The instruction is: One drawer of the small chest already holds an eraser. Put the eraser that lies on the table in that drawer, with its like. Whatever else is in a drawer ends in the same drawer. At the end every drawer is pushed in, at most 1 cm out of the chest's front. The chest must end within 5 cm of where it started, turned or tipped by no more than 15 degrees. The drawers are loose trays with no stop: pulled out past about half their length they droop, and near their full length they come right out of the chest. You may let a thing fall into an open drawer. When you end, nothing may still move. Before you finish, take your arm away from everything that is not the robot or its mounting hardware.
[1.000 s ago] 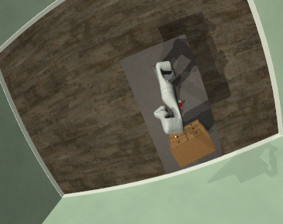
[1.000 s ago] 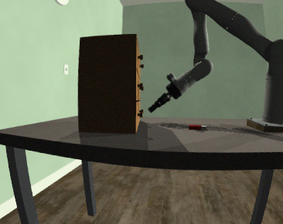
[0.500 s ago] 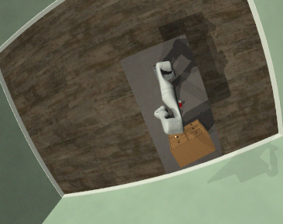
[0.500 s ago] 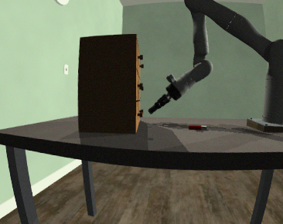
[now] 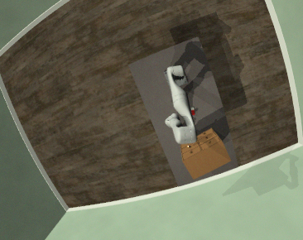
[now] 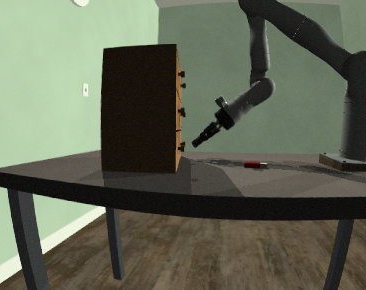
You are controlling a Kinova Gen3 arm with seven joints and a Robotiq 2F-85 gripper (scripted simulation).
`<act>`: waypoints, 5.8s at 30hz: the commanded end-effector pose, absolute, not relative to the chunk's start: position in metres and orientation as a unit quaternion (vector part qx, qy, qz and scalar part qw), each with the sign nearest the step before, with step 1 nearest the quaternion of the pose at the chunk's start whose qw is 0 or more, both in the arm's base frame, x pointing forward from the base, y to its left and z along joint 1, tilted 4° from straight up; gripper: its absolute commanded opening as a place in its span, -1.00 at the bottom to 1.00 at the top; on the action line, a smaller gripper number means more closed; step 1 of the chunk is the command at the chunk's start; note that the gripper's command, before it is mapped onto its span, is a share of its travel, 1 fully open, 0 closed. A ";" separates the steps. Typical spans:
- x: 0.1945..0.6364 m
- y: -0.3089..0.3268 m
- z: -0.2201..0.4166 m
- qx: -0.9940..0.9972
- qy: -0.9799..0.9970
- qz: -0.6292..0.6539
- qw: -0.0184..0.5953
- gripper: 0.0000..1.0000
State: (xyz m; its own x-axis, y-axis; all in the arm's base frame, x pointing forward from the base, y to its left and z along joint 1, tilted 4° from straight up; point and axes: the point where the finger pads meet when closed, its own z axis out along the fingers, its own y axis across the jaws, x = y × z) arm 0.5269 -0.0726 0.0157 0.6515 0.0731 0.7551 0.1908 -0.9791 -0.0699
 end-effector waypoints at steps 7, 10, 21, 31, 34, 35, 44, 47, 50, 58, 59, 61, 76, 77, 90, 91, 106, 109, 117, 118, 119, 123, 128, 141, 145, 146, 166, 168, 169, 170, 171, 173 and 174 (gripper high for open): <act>0.528 -0.073 0.017 -0.905 -0.073 -0.412 0.071 -0.34; 0.528 -0.073 0.017 -0.905 -0.073 -0.412 0.071 -0.34; 0.528 -0.073 0.017 -0.905 -0.073 -0.412 0.071 -0.34; 0.528 -0.073 0.017 -0.905 -0.073 -0.412 0.071 -0.34; 0.530 -0.073 0.017 -0.905 -0.073 -0.412 0.071 -0.34; 0.530 -0.072 0.017 -0.905 -0.073 -0.412 0.071 -0.34; 0.540 -0.071 0.017 -0.905 -0.073 -0.412 0.071 -0.34; 0.545 -0.070 0.017 -0.905 -0.073 -0.412 0.071 -0.34; 0.550 -0.069 0.017 -0.905 -0.073 -0.412 0.071 -0.34; 0.560 -0.067 0.017 -0.905 -0.073 -0.412 0.071 -0.34; 0.561 -0.066 0.017 -0.905 -0.073 -0.412 0.071 -0.34; 0.561 -0.066 0.017 -0.905 -0.073 -0.412 0.071 -0.34; 0.562 -0.066 0.017 -0.905 -0.073 -0.412 0.071 -0.34; 0.562 -0.066 0.017 -0.905 -0.073 -0.412 0.071 -0.34; 0.562 -0.066 0.017 -0.905 -0.073 -0.412 0.071 -0.73; 0.562 -0.066 0.017 -0.905 -0.073 -0.412 0.071 -0.73; 0.562 -0.066 0.017 -0.905 -0.073 -0.412 0.071 -0.73; 0.562 -0.066 0.017 -0.905 -0.073 -0.412 0.071 -0.73; 0.562 -0.066 0.017 -0.905 -0.073 -0.412 0.071 -0.73; 0.562 -0.066 0.017 -0.905 -0.073 -0.412 0.071 -0.73; 0.561 -0.066 0.017 -0.905 -0.073 -0.412 0.071 -0.73; 0.560 -0.067 0.017 -0.905 -0.073 -0.412 0.071 -0.73; 0.558 -0.067 0.017 -0.905 -0.073 -0.412 0.071 -0.73; 0.547 -0.069 0.017 -0.905 -0.073 -0.412 0.071 -0.73; 0.543 -0.070 0.017 -0.905 -0.073 -0.412 0.071 -0.73; 0.543 -0.070 0.017 -0.905 -0.073 -0.412 0.071 -0.73; 0.518 -0.075 0.018 -0.905 -0.073 -0.412 0.071 -0.73; 0.515 -0.076 0.018 -0.905 -0.073 -0.412 0.071 -0.73; 0.514 -0.076 0.018 -0.905 -0.073 -0.412 0.071 -0.73; 0.512 -0.076 0.018 -0.905 -0.073 -0.412 0.071 -0.73; 0.511 -0.076 0.018 -0.905 -0.073 -0.412 0.071 -0.73; 0.509 -0.077 0.018 -0.905 -0.073 -0.412 0.071 -0.73; 0.507 -0.077 0.018 -0.905 -0.073 -0.412 0.071 -0.73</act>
State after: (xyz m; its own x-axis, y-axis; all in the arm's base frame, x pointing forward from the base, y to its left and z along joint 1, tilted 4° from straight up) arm 0.5109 -0.0752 0.0187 0.6461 0.0767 0.7594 0.1953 -0.9784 -0.0674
